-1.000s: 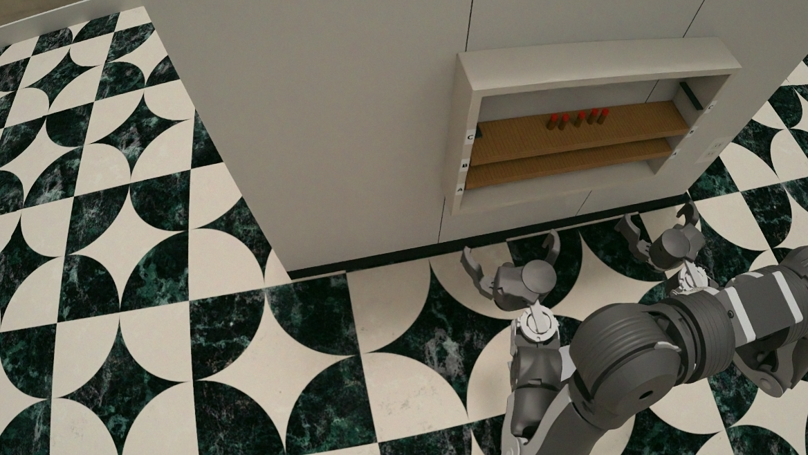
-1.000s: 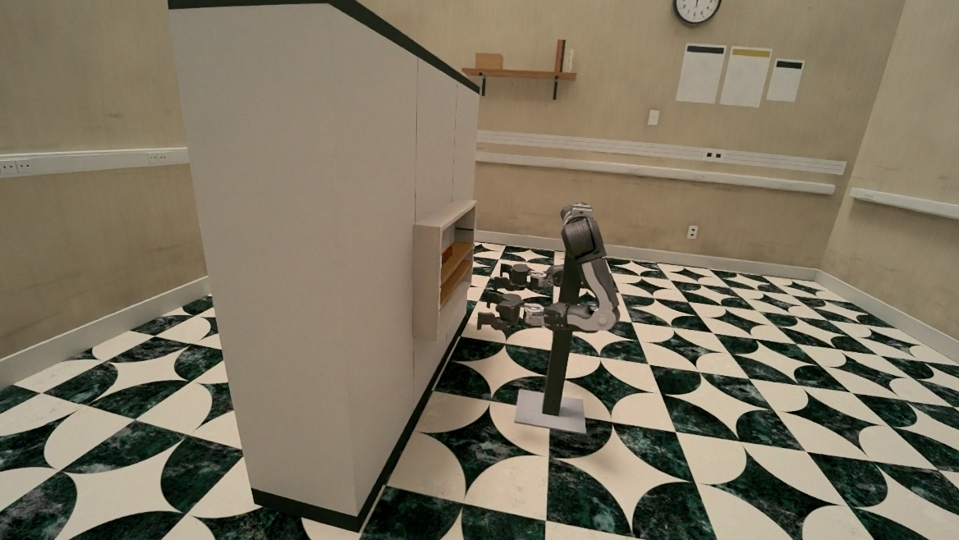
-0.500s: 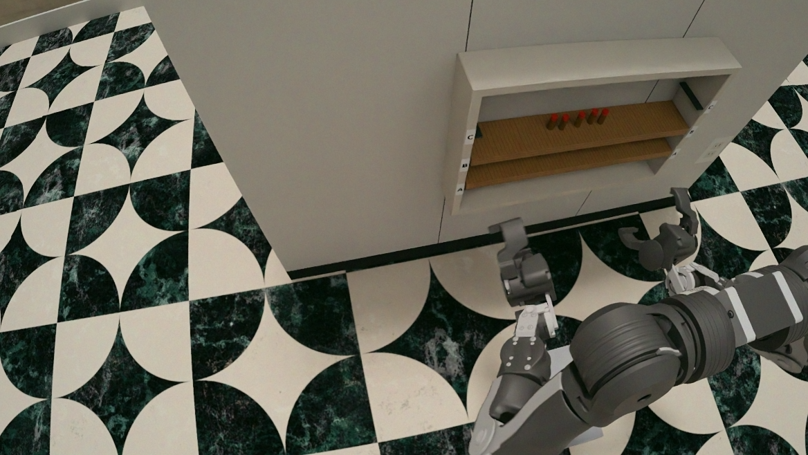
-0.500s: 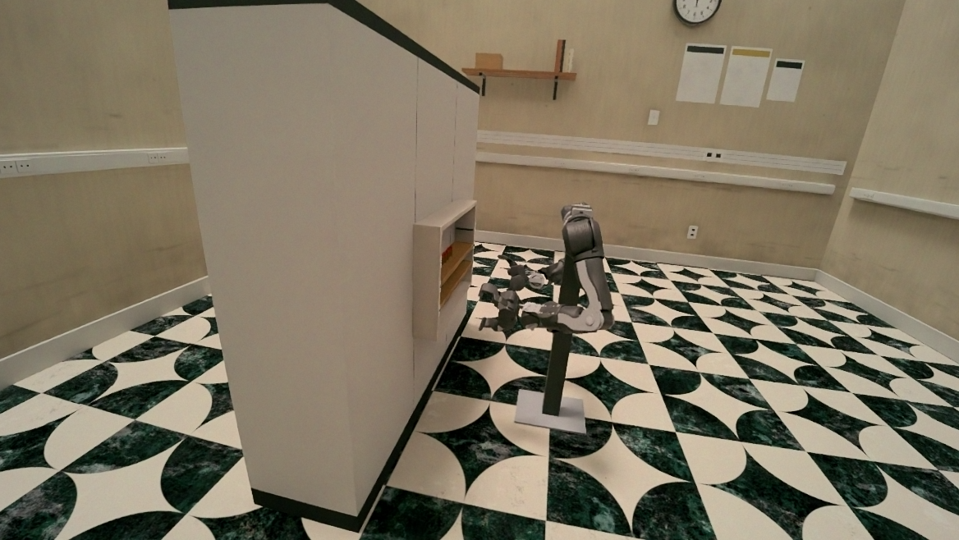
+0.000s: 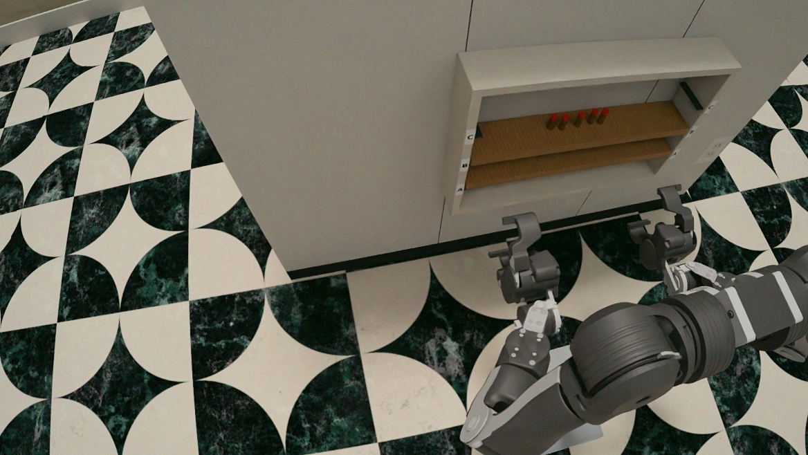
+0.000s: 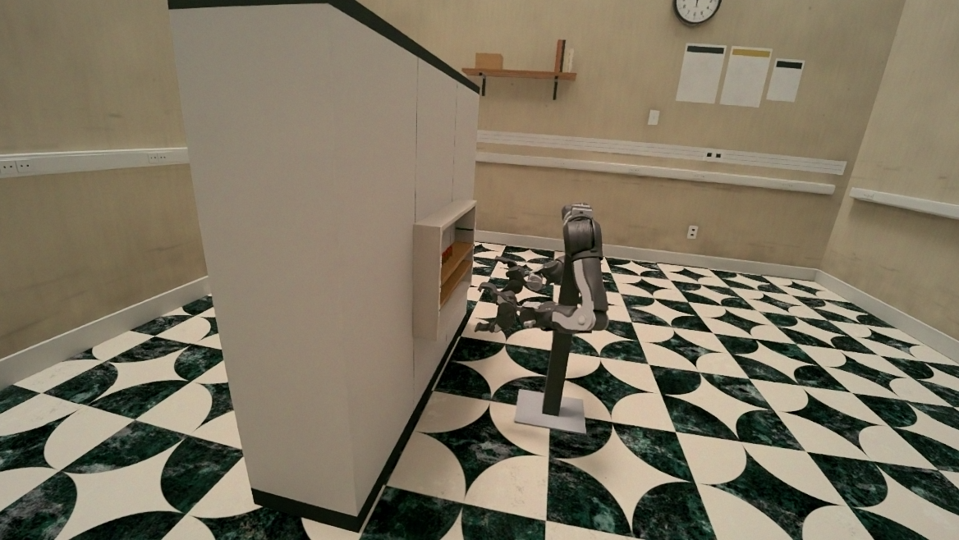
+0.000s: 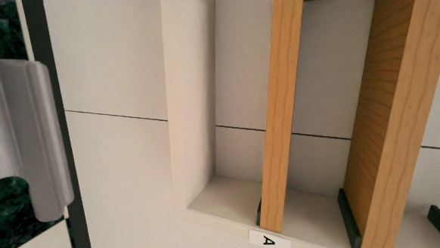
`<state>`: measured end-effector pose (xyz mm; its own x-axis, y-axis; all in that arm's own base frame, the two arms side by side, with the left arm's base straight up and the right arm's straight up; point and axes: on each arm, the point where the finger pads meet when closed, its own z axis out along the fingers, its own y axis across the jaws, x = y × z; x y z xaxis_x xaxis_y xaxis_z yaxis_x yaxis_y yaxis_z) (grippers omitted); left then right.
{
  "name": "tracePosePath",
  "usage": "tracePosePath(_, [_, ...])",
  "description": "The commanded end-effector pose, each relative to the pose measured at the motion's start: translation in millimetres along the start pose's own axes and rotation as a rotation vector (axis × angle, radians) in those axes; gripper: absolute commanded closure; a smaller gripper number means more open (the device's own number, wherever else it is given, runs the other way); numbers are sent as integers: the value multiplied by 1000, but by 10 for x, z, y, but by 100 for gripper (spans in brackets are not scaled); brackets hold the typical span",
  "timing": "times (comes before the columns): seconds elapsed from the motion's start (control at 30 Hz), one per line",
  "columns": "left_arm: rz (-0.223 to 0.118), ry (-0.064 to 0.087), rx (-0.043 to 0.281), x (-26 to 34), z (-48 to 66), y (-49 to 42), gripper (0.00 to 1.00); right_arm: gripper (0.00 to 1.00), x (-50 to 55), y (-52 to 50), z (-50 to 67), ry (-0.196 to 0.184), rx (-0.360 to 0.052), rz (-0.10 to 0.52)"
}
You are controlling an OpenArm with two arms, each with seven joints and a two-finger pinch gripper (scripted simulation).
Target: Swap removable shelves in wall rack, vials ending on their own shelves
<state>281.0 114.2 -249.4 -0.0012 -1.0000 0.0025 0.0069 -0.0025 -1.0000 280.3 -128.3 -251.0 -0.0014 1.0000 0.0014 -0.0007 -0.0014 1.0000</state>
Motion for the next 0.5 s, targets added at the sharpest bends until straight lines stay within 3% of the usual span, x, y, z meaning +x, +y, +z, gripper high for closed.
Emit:
tracePosePath(0.0, [3,-1,-7,7,8,13,15,15,-17,3,15,-1,1,-1])
tracePosePath(0.47, [3,-1,-7,47,62,11,22,22,-50,5,69,-1,1,-1])
